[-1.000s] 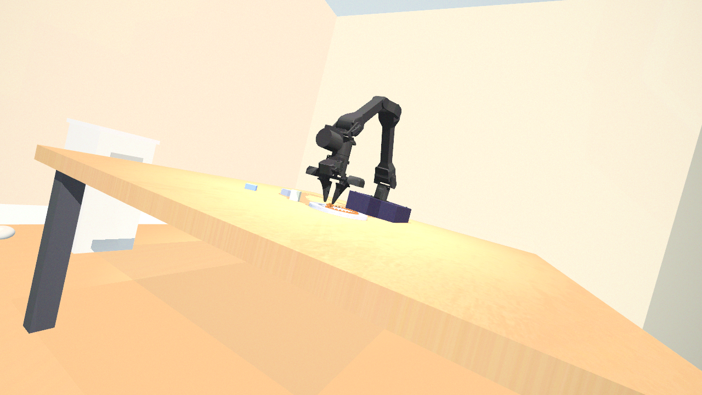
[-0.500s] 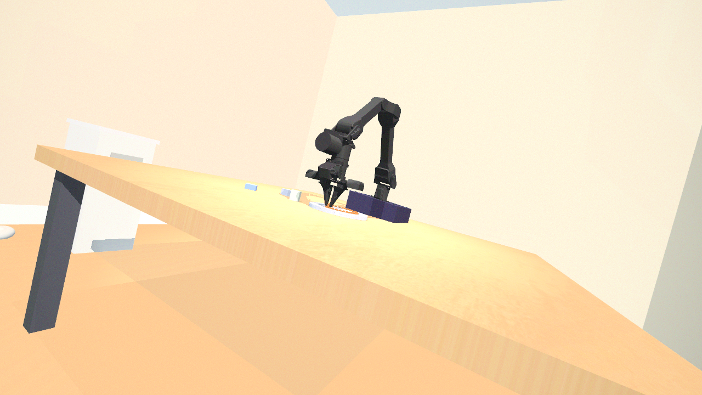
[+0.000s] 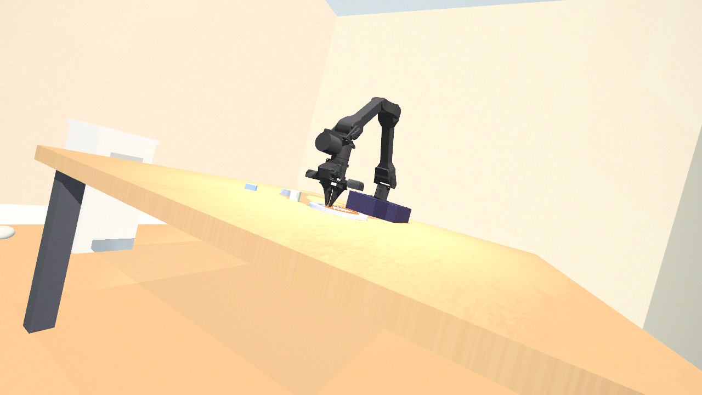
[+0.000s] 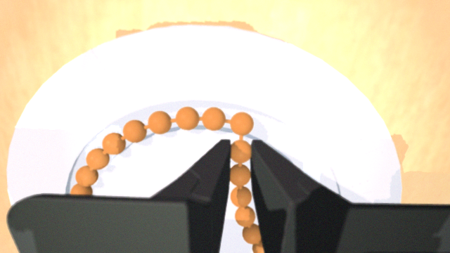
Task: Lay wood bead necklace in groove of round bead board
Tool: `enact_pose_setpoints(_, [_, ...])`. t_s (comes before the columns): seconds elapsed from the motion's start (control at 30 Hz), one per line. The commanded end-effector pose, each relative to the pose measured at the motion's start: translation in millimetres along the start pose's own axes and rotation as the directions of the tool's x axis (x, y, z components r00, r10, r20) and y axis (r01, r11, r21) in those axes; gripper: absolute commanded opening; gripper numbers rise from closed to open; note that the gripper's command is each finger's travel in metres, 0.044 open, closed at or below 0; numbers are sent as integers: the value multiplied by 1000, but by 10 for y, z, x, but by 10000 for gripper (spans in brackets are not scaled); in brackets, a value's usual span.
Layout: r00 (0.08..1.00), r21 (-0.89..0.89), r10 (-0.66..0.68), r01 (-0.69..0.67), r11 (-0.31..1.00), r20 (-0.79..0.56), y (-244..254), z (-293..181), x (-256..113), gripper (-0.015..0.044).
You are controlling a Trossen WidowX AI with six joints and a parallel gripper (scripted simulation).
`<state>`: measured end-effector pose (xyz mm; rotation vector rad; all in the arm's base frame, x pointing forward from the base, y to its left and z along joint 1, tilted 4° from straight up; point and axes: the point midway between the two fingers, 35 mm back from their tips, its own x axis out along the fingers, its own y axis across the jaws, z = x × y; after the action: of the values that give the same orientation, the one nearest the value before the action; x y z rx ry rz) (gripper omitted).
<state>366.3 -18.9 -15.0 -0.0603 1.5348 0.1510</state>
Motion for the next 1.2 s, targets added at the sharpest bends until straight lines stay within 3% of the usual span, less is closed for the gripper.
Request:
enact_pose_setpoints(0.0, [1000,0,0,0,1000,1,-1,4,-6,0])
enact_pose_setpoints(1.17, [1000,4,1,-1,1000,1,2,-4,-56,0])
